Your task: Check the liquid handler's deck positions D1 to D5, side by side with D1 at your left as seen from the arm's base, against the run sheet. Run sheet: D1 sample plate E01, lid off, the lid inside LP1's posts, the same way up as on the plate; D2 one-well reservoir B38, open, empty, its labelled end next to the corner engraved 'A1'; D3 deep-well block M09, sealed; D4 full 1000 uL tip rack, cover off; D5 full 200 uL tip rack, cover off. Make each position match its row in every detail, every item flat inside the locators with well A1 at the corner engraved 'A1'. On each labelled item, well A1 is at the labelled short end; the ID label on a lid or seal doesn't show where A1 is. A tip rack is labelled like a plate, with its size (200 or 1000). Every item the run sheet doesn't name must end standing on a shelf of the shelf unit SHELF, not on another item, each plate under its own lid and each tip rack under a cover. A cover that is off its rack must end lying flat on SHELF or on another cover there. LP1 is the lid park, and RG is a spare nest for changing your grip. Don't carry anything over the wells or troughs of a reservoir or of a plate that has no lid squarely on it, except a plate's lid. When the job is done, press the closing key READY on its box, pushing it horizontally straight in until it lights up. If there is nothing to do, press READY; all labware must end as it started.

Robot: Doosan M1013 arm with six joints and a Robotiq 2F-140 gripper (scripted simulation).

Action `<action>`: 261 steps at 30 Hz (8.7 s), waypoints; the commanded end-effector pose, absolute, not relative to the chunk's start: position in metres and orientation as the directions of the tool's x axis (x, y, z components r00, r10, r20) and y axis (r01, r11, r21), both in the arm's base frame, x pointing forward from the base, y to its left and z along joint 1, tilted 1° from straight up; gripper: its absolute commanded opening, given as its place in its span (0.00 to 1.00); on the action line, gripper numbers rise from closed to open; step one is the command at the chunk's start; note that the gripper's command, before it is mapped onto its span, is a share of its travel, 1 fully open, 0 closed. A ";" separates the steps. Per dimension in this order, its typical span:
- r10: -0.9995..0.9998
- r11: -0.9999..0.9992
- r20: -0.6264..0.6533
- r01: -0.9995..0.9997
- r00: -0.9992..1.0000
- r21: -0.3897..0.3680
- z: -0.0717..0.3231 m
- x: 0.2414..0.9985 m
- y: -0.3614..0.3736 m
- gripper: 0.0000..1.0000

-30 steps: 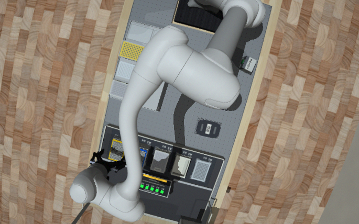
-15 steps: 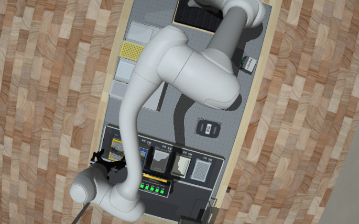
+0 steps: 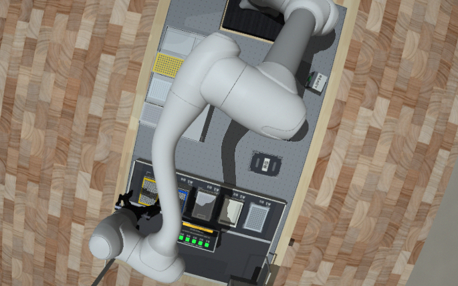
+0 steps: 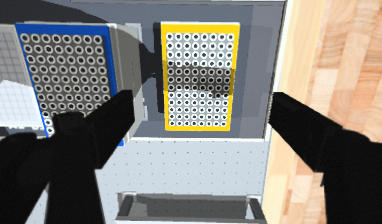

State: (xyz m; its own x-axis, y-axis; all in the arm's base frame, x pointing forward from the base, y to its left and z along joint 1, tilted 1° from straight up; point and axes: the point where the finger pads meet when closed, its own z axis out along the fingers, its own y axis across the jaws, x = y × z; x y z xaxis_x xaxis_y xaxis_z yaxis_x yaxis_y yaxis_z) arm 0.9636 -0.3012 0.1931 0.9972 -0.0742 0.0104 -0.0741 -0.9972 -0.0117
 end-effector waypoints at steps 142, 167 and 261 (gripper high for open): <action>-0.072 -0.997 0.013 -0.072 0.997 -0.006 0.197 0.986 -0.007 0.79; -0.071 -0.997 0.013 -0.070 0.997 -0.010 0.198 0.990 0.070 0.79; -0.074 -0.997 0.013 -0.074 0.997 -0.006 0.207 0.999 0.194 0.79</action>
State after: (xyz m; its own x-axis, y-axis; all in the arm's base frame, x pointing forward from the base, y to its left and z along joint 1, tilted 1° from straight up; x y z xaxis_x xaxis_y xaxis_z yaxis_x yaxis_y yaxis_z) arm 0.9983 0.1939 0.1986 0.9977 -0.0673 0.0104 -0.0672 -0.9977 -0.0132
